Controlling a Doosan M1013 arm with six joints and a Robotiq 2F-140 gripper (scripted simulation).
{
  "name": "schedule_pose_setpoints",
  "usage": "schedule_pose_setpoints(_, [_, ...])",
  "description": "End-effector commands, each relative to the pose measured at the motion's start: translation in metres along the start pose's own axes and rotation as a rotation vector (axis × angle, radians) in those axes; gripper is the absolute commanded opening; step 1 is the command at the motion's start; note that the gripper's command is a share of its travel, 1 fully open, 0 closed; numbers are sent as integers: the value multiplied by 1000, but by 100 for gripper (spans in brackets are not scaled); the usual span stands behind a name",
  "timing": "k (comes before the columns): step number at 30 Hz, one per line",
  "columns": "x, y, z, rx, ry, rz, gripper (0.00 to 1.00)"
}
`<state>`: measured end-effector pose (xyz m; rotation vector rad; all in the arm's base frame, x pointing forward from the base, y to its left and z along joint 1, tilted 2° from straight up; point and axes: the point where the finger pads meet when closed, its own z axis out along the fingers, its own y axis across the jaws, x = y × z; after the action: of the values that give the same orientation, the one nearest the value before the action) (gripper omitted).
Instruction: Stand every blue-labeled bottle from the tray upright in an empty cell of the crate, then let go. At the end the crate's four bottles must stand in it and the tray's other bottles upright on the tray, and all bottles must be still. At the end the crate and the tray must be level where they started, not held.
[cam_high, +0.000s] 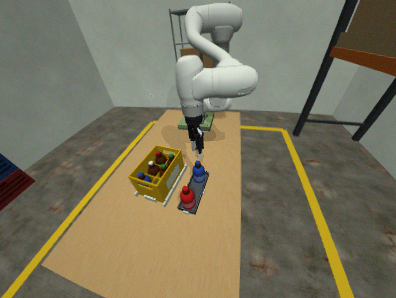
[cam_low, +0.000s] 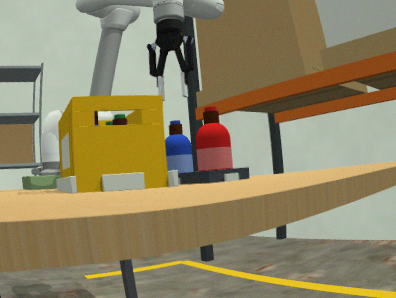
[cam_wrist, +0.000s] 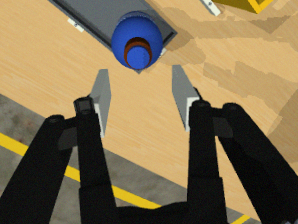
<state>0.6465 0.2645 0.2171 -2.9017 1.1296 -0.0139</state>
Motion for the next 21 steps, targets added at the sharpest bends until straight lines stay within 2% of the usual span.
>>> schedule_pose_setpoints(1, [0,0,3,0,0,0,38])
schedule_pose_setpoints(21, [0,0,28,0,0,0,38])
